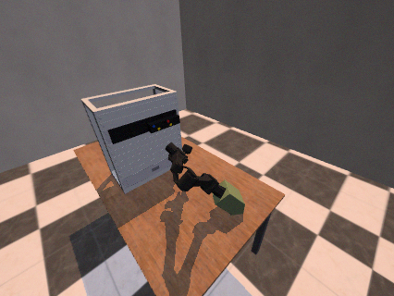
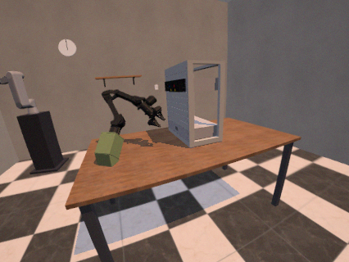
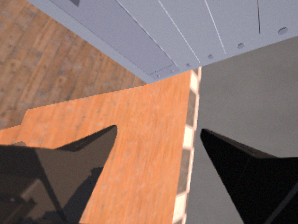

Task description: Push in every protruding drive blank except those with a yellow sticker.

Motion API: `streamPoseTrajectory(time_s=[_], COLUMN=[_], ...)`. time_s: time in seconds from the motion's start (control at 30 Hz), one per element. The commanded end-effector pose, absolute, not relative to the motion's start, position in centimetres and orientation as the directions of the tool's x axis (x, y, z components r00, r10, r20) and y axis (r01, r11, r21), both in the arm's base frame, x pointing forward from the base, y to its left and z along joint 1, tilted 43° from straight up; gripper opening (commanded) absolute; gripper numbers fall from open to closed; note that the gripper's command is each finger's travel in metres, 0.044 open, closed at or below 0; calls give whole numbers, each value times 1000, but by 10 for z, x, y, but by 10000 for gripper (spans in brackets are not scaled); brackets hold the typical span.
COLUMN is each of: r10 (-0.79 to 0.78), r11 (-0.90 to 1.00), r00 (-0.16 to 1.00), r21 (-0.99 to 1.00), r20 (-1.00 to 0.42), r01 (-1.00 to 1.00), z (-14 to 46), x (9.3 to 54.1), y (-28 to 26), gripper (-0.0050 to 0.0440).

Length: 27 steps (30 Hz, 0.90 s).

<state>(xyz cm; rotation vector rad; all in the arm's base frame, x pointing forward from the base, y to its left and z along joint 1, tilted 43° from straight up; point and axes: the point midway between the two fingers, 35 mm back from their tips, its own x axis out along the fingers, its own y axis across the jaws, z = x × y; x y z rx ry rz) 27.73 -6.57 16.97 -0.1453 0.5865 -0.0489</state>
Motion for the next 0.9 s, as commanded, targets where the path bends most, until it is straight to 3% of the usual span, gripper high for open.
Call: streamPoseTrajectory(time_s=[0.0,0.47,0.87], r10=[-52,90,195], r11=[997,952,707], r00=[859,912,961], r21=[-70,304,708], r20=[-510,-400,-198], r01=[19,39,3], z=[186,213,247], x=[275,263,245], y=[-70,-87,-110], gripper=[440,440,440])
